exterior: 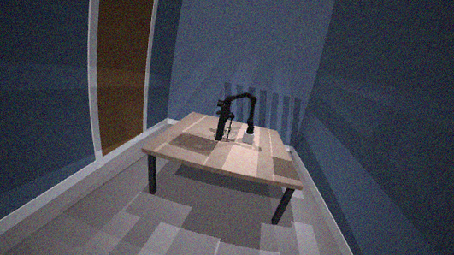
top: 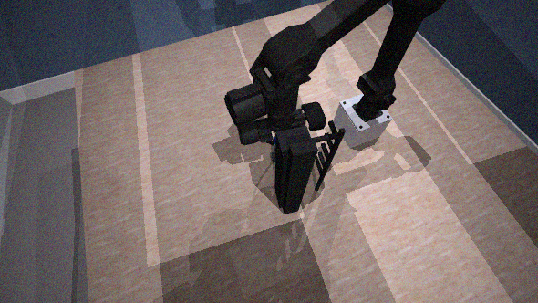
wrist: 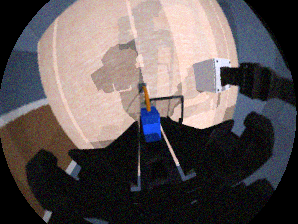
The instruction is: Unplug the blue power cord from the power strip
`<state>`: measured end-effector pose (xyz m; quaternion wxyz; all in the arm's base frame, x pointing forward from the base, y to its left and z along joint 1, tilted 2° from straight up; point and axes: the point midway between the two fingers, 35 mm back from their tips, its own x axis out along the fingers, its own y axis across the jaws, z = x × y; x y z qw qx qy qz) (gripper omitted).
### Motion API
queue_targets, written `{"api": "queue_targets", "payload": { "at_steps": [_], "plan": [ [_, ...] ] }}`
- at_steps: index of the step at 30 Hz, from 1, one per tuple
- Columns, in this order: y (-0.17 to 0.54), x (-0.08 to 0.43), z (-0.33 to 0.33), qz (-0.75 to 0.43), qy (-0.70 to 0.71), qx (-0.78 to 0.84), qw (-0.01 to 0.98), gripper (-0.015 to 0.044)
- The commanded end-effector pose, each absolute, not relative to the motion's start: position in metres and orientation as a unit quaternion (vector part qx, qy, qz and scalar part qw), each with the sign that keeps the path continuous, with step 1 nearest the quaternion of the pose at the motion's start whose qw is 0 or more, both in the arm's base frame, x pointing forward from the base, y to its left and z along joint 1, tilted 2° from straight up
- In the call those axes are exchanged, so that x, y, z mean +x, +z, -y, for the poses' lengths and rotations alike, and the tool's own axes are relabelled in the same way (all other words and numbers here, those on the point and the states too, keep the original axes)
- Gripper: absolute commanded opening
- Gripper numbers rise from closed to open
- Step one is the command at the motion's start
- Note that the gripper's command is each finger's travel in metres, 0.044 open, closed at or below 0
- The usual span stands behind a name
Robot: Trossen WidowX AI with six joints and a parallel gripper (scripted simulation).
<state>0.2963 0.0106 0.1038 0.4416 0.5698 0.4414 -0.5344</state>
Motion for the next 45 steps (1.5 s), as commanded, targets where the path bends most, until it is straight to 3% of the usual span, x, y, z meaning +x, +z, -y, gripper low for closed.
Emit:
{"api": "queue_targets", "payload": {
  "at_steps": [1, 5, 8, 18, 45],
  "plan": [
    [0.1, 0.294, -0.01, -0.441, -0.539, 0.568, 0.439, 0.016],
    [0.1, 0.294, -0.01, -0.441, -0.539, 0.568, 0.439, 0.016],
    [0.102, 0.296, -0.011, -0.442, -0.535, 0.569, 0.441, 0.0081],
    [0.102, 0.296, -0.01, -0.442, -0.535, 0.569, 0.441, 0.0],
    [0.101, 0.287, 0.031, -0.44, -0.538, 0.567, 0.442, 0.0]
  ]
}}
